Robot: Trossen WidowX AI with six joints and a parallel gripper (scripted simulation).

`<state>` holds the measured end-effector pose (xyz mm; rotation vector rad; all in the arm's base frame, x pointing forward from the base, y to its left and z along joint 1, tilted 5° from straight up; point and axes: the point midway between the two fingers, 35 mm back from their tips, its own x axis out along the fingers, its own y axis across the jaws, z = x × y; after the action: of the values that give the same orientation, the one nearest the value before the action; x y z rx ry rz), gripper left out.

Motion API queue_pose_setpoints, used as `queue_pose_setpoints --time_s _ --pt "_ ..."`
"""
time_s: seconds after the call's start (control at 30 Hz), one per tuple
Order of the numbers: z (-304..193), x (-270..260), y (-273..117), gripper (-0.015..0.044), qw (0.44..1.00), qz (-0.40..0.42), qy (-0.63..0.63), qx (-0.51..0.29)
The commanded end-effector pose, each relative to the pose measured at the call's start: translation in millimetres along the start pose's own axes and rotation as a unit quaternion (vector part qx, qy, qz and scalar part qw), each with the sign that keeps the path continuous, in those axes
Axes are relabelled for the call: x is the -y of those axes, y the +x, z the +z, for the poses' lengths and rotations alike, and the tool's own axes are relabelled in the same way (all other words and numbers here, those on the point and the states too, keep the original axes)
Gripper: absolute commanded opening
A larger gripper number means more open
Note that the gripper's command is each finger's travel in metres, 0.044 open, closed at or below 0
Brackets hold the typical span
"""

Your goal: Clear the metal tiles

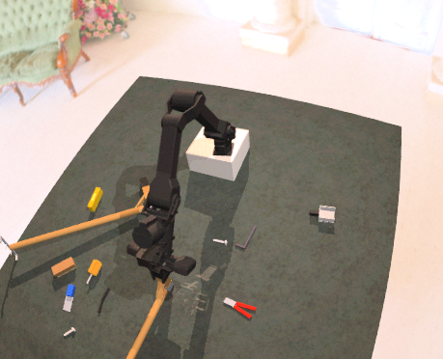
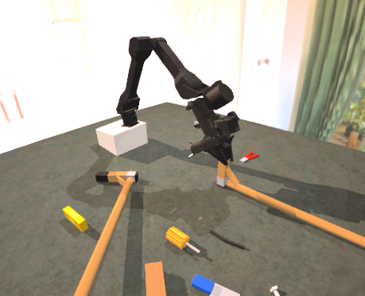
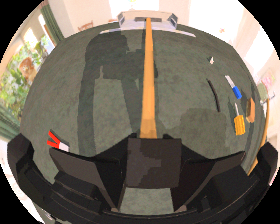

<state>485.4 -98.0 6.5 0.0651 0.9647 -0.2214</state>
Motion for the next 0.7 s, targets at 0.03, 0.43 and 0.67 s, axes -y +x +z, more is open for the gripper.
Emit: queue_pose_setpoints --time_s 0.03,0.43,0.67 --pt "13 0 3 0.0000 1.000 0.001 0.000 0.008" --pt "26 -1 13 0.0000 1.000 0.001 0.000 0.009" --pt "34 -1 19 0.0000 1.000 0.001 0.000 0.010"
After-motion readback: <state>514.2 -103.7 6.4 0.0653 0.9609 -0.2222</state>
